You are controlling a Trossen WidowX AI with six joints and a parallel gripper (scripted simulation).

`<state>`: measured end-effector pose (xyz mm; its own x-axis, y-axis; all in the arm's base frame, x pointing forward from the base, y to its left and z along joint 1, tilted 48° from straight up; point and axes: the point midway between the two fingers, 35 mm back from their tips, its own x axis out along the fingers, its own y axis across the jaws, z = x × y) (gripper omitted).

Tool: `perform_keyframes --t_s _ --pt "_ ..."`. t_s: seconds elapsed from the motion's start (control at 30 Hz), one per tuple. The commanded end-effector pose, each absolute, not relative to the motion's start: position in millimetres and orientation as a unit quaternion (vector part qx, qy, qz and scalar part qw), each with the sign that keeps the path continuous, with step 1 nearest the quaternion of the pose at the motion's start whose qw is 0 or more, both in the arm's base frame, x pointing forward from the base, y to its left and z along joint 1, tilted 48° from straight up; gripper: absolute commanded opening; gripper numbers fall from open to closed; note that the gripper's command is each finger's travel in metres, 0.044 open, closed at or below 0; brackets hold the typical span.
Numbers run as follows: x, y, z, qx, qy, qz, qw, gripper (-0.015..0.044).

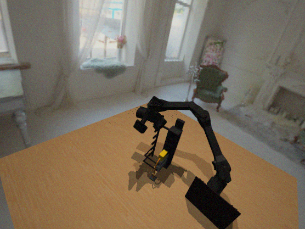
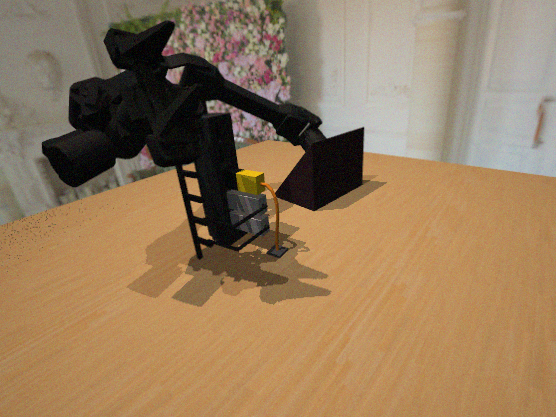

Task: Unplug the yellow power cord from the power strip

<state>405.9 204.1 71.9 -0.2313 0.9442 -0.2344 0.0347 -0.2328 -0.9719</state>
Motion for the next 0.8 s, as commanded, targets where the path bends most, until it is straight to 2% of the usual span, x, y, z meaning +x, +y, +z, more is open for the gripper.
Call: perform_keyframes --t_s 0.0,0.1,0.27,0.43,0.6,0.67,0.77 --pt "405.0 204.5 71.0 -0.497 -0.497 0.609 0.368 0.0374" --pt "393.2 229.5 75.4 -0.526 -0.566 0.570 0.280 0.0295" --pt "367.0 233.3 47.0 -0.547 -0.643 0.526 0.107 0.0164" --pt "335.0 228.8 14.6 -0.501 -0.736 0.441 -0.116 0.0160" --pt "304.6 213.6 -13.6 -0.361 -0.816 0.314 -0.325 0.0160" --pt "294.4 205.2 -22.5 -0.286 -0.836 0.263 -0.388 0.0160" --pt "286.4 197.1 -29.1 -0.216 -0.846 0.223 -0.432 0.0160"
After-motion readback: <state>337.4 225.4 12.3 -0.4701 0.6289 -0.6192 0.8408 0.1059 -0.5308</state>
